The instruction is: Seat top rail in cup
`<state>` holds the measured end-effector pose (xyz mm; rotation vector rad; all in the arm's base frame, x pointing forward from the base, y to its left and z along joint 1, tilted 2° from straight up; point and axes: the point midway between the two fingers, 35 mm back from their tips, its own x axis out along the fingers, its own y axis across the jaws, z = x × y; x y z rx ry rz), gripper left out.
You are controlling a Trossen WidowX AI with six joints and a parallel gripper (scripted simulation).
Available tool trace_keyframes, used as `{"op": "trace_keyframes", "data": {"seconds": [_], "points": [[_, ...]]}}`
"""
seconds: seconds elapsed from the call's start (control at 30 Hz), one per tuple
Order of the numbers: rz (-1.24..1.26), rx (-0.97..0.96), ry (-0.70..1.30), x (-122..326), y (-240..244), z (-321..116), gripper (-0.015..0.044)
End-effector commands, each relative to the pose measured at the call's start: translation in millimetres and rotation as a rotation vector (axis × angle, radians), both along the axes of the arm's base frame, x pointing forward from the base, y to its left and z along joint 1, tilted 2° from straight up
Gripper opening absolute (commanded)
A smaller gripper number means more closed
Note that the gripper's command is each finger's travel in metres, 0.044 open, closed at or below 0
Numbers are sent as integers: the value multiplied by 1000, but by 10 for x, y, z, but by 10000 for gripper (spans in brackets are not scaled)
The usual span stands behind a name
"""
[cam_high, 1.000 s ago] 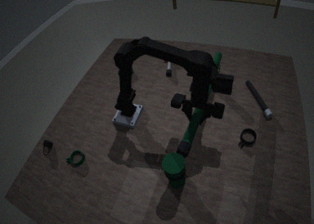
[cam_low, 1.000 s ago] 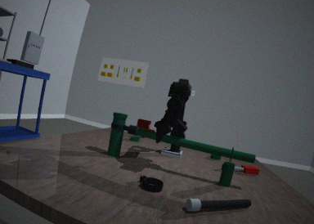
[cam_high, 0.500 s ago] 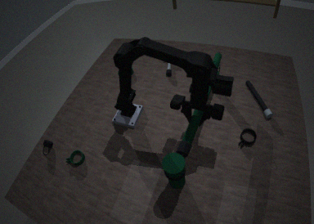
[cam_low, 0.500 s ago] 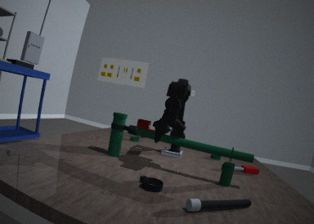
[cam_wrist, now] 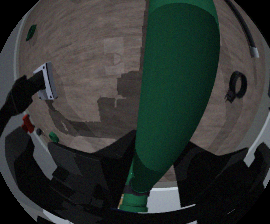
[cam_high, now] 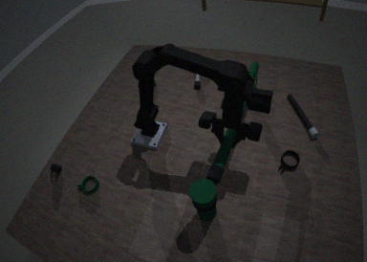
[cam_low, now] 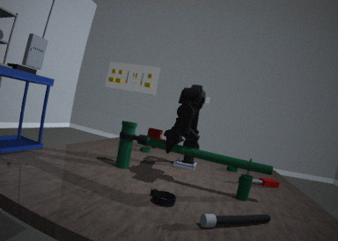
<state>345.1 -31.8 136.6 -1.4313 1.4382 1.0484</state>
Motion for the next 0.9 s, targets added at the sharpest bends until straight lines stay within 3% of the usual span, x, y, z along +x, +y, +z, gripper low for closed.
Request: {"op": "trace_keyframes", "data": {"seconds": [0.0,0.47,0.87], "points": [[0,0,-1,1,4,3,79],[0,2,-1,15,161,144,440],[0,4,0,3,419,378,440]]}}
